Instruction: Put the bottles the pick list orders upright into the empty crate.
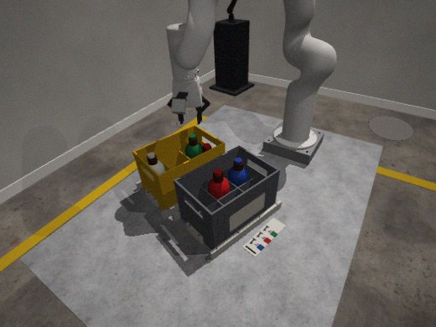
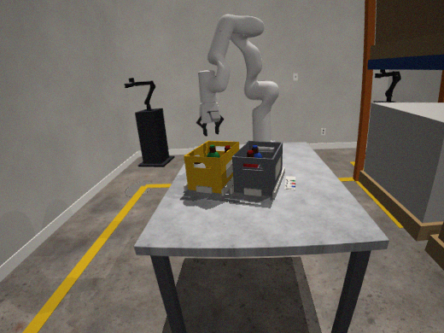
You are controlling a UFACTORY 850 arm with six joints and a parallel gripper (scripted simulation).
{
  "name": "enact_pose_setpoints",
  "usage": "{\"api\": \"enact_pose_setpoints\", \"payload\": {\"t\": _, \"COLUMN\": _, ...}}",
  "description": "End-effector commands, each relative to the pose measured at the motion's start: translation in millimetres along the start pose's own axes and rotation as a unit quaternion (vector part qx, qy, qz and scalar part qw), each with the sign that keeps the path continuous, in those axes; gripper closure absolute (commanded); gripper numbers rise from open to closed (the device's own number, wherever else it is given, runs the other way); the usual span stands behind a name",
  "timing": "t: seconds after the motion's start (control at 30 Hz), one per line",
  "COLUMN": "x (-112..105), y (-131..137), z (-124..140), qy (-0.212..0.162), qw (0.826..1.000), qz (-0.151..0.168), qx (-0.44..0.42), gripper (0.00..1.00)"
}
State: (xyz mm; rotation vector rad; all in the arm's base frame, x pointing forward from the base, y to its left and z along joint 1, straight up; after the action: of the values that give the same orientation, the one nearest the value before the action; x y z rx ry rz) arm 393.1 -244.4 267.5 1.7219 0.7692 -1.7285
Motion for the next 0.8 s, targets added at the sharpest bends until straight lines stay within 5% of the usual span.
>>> {"api": "enact_pose_setpoints", "payload": {"t": 0.0, "x": 2, "y": 1, "z": 0, "qy": 0.0, "qw": 1.0, "qz": 0.001, "qx": 0.0, "gripper": 0.35}}
{"api": "enact_pose_setpoints", "payload": {"t": 0.77, "x": 29, "y": 1, "z": 0, "qy": 0.0, "qw": 1.0, "qz": 0.001, "qx": 0.0, "gripper": 0.35}}
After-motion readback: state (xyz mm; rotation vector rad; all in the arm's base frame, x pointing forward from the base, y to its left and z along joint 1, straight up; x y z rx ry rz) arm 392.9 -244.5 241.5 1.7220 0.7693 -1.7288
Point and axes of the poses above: the point where the finger pads meet when closed, its own x axis out along the fingers, its own y axis across the jaws, z = x × y, the point moved 8 cm from there along -x, back along the fingers, and after that the axes turned 13 degrees about -x, right-handed, at the moved point
